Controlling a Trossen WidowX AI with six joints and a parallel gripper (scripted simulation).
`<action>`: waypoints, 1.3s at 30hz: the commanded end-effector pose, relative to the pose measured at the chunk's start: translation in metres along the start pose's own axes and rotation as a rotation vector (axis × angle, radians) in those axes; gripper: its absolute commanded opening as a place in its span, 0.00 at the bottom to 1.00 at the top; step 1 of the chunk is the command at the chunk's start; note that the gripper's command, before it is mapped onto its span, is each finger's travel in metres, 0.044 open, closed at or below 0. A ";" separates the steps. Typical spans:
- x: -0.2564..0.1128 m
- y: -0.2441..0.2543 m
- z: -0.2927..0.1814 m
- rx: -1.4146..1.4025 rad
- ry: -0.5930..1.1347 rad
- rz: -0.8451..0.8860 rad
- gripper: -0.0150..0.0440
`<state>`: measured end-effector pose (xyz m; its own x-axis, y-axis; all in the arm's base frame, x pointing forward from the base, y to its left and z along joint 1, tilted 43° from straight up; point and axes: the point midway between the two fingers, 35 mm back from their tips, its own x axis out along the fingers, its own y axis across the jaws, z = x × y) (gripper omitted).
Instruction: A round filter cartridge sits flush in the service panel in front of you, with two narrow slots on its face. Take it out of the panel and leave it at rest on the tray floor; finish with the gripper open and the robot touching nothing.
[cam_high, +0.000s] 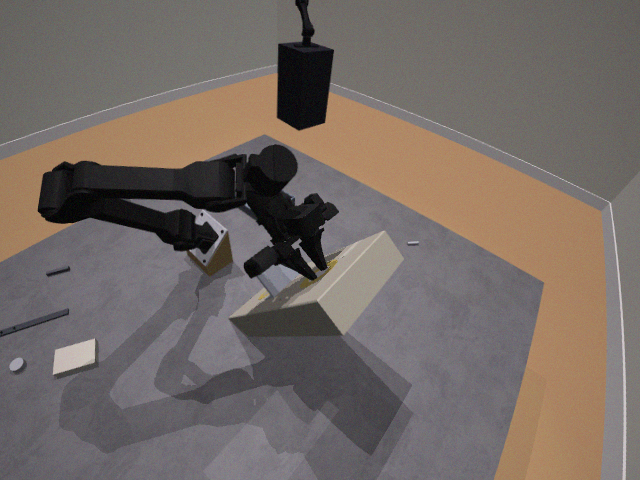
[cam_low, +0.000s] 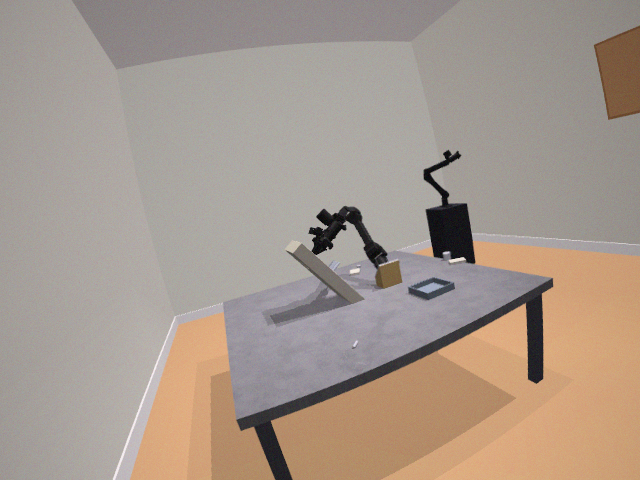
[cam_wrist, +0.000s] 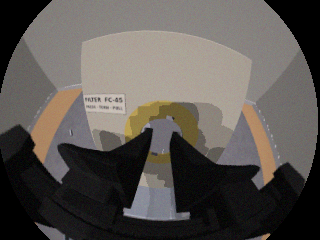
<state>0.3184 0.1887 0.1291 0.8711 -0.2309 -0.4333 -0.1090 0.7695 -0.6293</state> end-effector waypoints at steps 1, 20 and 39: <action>0.004 0.000 -0.001 -0.102 0.006 0.003 0.25; 0.008 0.000 -0.001 -0.758 0.006 0.006 0.25; 0.010 0.000 -0.001 -1.421 0.004 0.008 0.25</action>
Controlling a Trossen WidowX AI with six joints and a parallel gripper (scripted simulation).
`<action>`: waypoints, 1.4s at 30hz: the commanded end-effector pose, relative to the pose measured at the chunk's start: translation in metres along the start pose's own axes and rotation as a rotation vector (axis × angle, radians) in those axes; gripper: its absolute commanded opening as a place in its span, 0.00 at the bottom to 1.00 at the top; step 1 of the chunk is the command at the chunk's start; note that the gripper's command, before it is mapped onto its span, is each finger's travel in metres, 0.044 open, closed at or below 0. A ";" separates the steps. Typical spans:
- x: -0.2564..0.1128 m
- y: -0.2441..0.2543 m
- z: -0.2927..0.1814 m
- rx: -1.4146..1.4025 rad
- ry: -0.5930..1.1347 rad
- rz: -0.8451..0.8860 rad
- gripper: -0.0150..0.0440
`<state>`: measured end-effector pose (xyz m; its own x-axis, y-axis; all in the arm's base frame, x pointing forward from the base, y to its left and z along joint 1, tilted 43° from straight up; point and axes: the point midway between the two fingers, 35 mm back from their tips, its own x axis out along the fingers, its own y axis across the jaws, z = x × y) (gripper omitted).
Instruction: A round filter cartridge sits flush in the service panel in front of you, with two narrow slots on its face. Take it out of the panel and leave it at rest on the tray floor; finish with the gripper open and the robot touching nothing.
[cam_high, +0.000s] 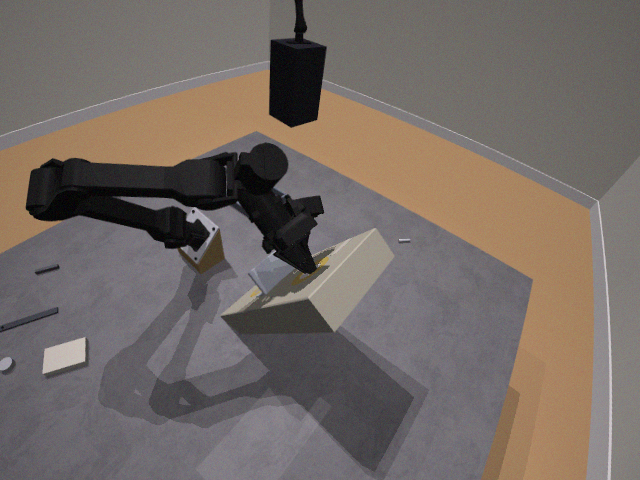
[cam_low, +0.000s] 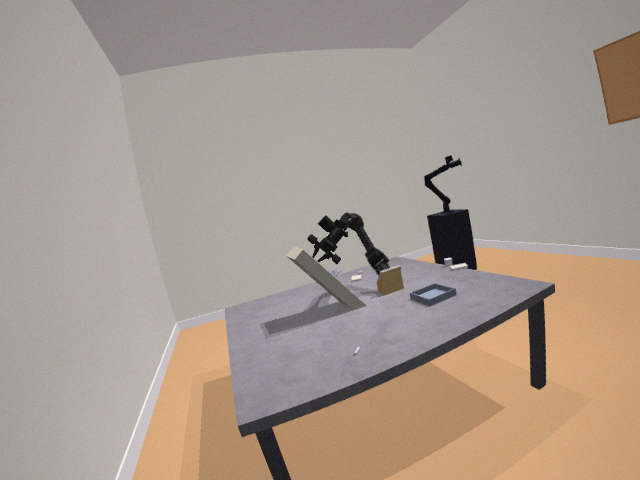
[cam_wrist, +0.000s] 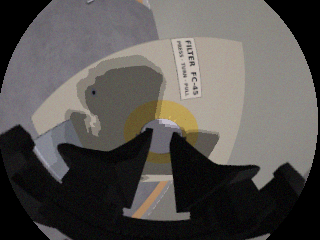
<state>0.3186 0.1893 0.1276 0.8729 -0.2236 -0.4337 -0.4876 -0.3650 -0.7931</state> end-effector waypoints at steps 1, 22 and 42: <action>0.009 0.001 -0.002 -0.160 0.005 0.012 0.25; 0.010 0.001 -0.002 -0.134 0.005 0.012 0.25; 0.010 0.001 -0.002 -0.134 0.005 0.012 0.25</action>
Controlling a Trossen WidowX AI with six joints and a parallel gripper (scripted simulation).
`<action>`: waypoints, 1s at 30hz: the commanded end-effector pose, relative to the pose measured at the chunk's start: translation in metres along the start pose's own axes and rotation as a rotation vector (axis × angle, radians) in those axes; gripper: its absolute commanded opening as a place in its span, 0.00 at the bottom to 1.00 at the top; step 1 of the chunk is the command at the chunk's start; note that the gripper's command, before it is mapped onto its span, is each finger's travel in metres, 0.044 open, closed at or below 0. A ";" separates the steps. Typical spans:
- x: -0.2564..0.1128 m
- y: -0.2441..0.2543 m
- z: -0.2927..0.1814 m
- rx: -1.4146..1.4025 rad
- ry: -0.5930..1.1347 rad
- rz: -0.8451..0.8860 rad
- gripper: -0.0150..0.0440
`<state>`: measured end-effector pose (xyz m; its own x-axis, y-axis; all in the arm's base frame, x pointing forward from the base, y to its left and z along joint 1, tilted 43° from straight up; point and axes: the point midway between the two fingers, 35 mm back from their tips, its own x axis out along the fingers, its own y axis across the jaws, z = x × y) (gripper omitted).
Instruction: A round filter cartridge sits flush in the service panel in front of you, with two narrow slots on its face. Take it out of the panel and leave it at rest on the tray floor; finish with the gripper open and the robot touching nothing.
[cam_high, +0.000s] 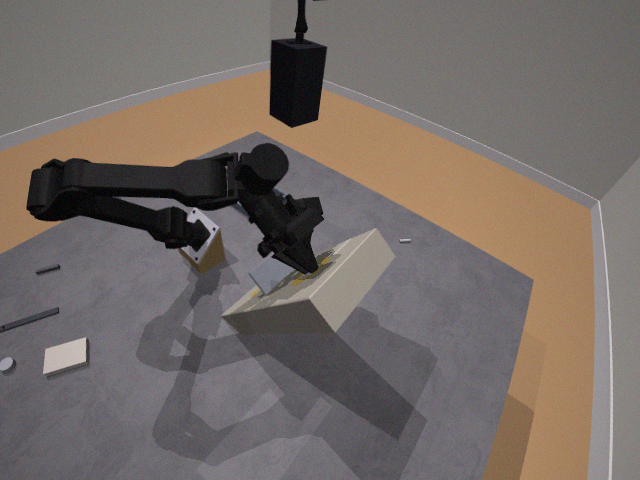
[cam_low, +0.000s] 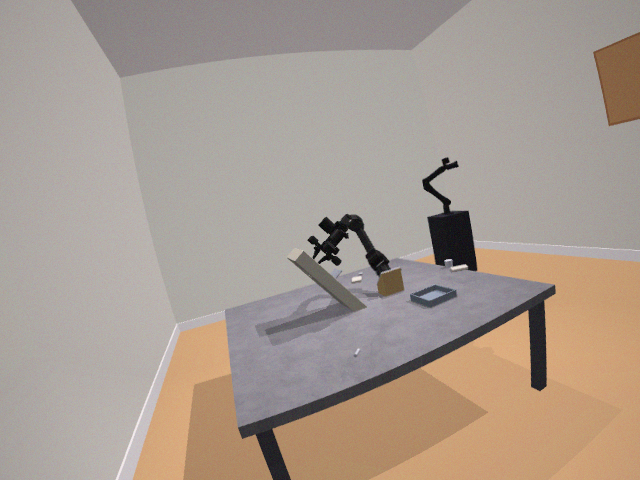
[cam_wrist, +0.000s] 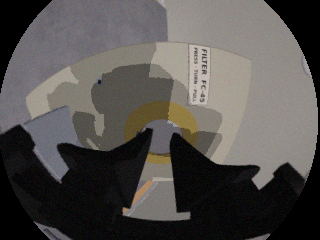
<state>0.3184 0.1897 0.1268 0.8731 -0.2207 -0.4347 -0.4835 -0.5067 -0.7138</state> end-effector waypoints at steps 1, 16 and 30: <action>0.010 0.000 -0.002 0.028 0.007 0.013 0.25; 0.010 0.000 -0.002 0.028 0.007 0.013 0.25; -0.003 0.000 0.001 0.005 -0.001 0.003 0.25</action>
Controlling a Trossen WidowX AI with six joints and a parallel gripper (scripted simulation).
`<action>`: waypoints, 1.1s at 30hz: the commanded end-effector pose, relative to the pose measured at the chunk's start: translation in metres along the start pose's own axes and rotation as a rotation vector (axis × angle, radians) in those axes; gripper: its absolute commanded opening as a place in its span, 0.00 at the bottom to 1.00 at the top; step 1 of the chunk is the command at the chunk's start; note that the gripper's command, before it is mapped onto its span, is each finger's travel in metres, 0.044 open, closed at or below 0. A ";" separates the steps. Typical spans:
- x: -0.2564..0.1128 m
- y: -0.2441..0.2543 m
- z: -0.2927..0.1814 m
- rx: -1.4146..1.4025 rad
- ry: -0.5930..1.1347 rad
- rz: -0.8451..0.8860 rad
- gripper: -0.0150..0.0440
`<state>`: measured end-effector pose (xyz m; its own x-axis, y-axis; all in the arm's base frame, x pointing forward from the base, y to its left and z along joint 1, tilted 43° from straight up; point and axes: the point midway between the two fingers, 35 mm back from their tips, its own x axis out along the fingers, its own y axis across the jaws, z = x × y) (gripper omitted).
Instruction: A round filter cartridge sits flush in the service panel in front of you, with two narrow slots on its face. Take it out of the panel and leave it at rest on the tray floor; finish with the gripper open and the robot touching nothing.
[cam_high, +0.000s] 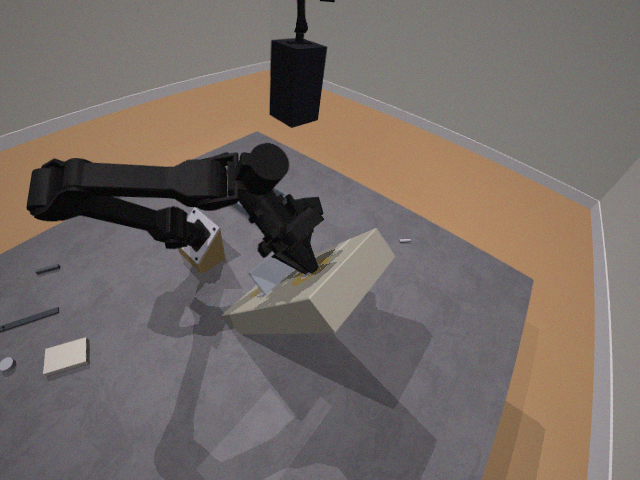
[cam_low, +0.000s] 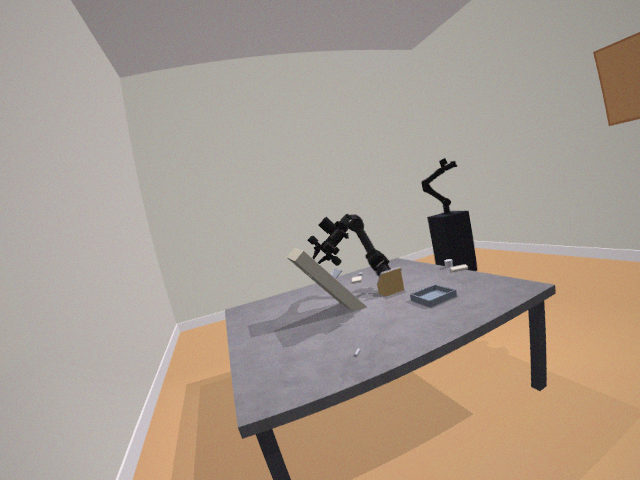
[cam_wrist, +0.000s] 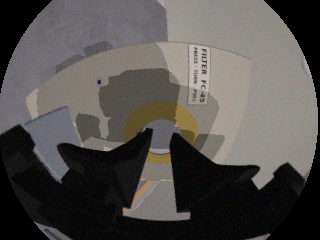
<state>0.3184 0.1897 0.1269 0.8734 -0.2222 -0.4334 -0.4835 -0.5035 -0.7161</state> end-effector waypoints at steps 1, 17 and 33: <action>-0.007 0.000 0.001 0.003 -0.004 0.006 0.25; -0.072 0.000 -0.001 0.023 0.003 0.017 0.25; -0.068 0.036 -0.008 0.022 0.003 0.018 0.25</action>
<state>0.2466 0.1877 0.1388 0.8604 -0.2373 -0.4509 -0.5067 -0.4926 -0.7076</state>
